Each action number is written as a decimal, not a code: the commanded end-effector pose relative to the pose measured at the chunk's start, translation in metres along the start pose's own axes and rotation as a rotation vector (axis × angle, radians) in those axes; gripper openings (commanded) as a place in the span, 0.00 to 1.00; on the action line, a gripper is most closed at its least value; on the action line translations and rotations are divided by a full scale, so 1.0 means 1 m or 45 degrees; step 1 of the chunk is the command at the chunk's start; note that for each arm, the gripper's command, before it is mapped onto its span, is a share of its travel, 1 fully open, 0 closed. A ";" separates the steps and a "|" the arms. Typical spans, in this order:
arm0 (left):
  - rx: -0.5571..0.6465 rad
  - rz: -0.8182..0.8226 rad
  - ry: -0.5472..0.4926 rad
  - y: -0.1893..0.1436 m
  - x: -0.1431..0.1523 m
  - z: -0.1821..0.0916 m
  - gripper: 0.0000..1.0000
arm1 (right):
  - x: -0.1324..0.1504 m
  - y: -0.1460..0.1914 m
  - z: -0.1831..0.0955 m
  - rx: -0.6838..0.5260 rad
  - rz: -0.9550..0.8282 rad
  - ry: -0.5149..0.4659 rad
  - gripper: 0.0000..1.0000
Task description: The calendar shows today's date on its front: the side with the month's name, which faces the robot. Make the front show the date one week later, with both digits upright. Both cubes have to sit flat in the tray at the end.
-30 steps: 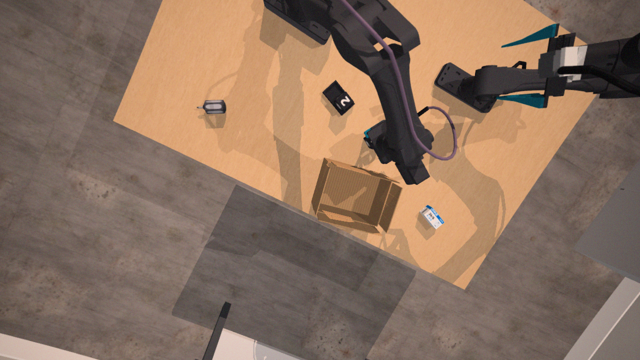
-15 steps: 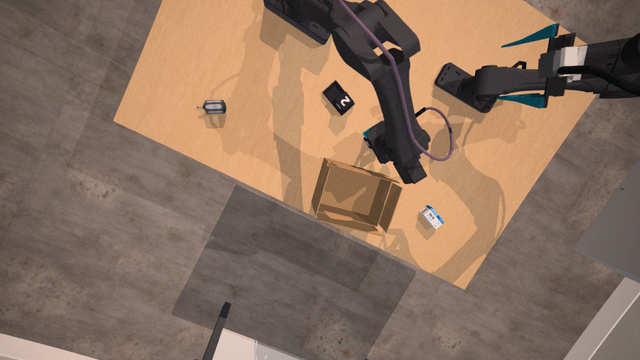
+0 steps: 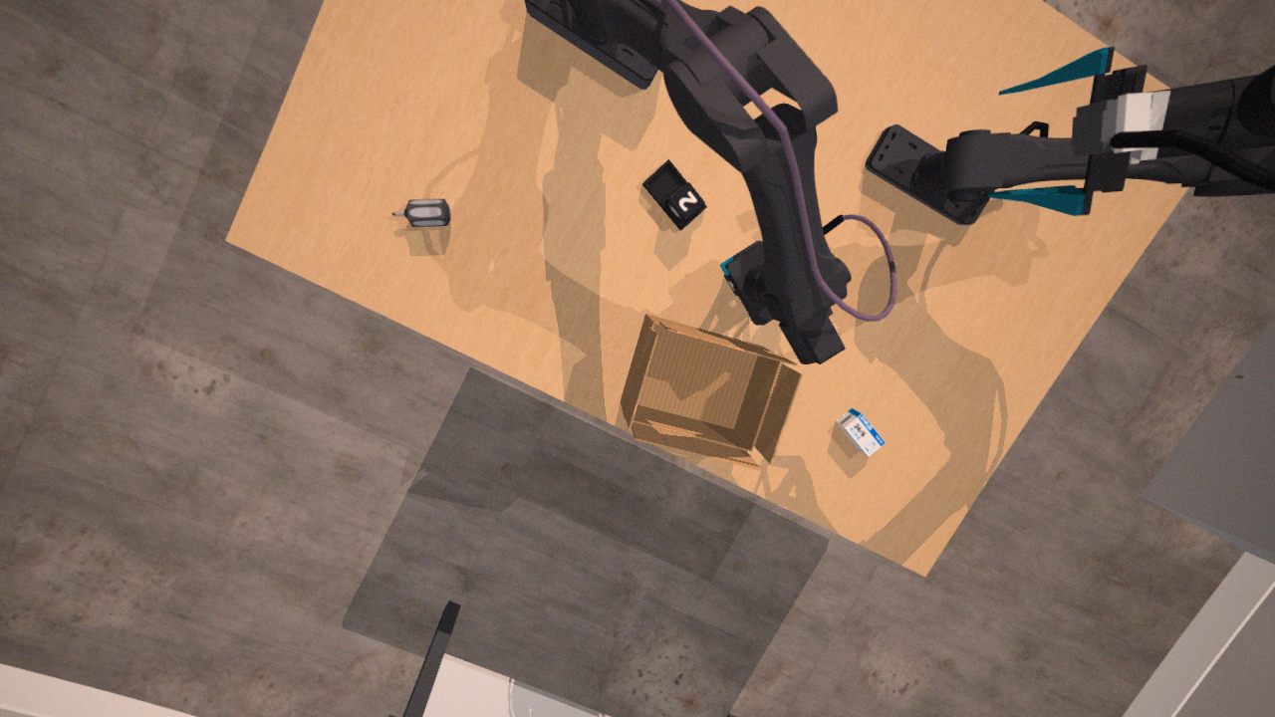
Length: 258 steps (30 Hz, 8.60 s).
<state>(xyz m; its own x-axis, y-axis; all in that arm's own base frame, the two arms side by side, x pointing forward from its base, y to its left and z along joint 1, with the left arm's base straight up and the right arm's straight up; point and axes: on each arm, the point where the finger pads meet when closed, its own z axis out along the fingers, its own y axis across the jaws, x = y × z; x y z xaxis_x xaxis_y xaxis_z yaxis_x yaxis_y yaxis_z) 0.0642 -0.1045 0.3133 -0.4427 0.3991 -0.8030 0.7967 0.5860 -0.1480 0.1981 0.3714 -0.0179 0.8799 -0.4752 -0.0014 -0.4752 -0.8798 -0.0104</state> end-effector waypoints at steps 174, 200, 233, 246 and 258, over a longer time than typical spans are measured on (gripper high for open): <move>0.000 0.000 0.007 0.000 -0.002 -0.003 1.00 | 0.030 0.182 -0.029 0.032 1.792 0.001 0.35; 0.000 0.000 0.007 0.000 -0.002 -0.003 1.00 | 0.030 0.172 -0.039 0.064 1.789 -0.017 0.35; 0.000 0.000 0.007 0.000 -0.002 -0.003 1.00 | 0.030 0.184 -0.026 0.025 1.788 -0.001 0.35; 0.000 0.000 0.007 0.000 -0.002 -0.003 1.00 | 0.027 0.185 0.001 0.002 1.790 0.011 0.35; 0.000 0.000 0.007 0.000 -0.002 -0.003 1.00 | 0.030 0.182 -0.015 -0.019 1.783 0.024 0.35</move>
<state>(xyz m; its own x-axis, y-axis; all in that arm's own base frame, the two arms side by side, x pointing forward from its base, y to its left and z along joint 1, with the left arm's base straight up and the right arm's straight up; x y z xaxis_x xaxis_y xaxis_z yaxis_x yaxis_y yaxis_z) 0.0642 -0.1045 0.3133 -0.4427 0.3991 -0.8029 0.7967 0.5860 -0.1480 0.1367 0.1948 -0.0081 -0.3243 -0.9459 -0.0045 -0.9459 0.3244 -0.0099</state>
